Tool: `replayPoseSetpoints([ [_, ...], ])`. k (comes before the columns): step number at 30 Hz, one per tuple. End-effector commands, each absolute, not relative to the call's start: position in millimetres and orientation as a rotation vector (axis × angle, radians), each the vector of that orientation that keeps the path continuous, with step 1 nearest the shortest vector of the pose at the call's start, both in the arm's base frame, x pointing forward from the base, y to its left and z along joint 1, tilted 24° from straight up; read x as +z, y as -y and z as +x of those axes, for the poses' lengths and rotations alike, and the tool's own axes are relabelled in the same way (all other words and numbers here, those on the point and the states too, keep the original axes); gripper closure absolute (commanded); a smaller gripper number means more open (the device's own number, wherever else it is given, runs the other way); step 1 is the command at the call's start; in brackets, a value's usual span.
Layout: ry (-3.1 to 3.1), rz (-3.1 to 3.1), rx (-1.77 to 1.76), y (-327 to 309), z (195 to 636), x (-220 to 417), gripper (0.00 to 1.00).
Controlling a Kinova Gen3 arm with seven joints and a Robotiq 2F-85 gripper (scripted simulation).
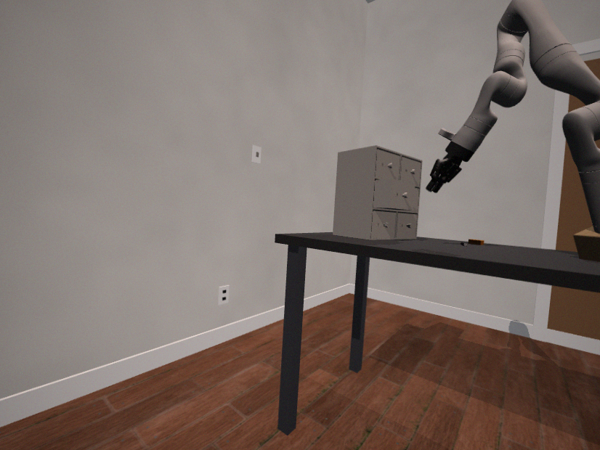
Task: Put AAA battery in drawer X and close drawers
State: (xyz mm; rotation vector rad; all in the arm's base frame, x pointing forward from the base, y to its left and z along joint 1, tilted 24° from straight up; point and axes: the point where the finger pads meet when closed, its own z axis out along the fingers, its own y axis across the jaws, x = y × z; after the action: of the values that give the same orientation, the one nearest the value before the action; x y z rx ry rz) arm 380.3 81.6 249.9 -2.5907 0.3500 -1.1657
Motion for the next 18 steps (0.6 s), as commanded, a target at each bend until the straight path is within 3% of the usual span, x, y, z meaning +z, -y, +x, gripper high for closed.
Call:
replayPoseSetpoints([
  [1, -0.359, -2.59, -1.171, -78.7, 380.2, 251.5, 0.67],
  [18, -0.35, -2.597, -1.167, -79.4, 375.7, 253.7, 0.67],
])
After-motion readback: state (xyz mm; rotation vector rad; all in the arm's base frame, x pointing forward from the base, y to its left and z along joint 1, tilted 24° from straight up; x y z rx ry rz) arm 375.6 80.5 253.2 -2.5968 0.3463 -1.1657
